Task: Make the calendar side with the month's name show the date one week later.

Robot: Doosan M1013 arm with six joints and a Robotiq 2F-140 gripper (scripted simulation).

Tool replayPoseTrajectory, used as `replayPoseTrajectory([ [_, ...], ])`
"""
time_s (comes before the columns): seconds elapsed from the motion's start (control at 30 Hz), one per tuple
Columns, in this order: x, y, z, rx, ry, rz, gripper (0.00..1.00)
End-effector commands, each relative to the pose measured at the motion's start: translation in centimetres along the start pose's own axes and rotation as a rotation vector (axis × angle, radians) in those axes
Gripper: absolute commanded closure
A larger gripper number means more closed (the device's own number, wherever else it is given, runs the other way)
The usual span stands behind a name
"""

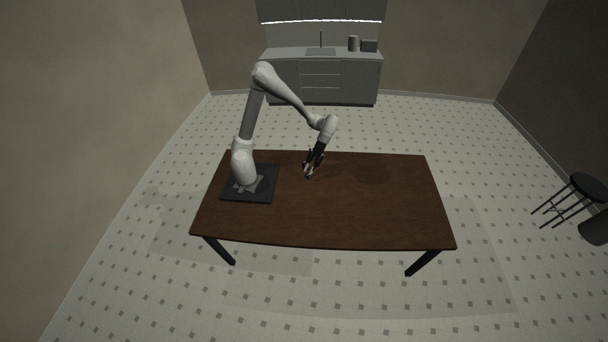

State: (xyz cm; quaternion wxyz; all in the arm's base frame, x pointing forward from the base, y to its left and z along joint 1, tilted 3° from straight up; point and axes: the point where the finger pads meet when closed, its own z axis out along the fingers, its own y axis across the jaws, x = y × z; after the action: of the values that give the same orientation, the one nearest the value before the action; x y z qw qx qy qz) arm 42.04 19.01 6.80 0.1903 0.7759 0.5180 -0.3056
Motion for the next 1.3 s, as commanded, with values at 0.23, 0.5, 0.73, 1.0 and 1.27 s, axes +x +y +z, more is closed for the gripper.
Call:
replayPoseTrajectory([
  [0.23, 1.1, 0.0, 1.1, 0.000, 0.000, 0.000, 0.64],
  [0.5, 2.1, 0.0, 2.1, 0.000, 0.000, 0.000, 0.64],
  [0.73, 2.6, 0.0, 2.6, 0.000, 0.000, 0.000, 0.64],
  [1.0, 3.0, 0.0, 3.0, 0.000, 0.000, 0.000, 0.64],
  [1.27, 3.1, 0.0, 3.1, 0.000, 0.000, 0.000, 0.64],
])
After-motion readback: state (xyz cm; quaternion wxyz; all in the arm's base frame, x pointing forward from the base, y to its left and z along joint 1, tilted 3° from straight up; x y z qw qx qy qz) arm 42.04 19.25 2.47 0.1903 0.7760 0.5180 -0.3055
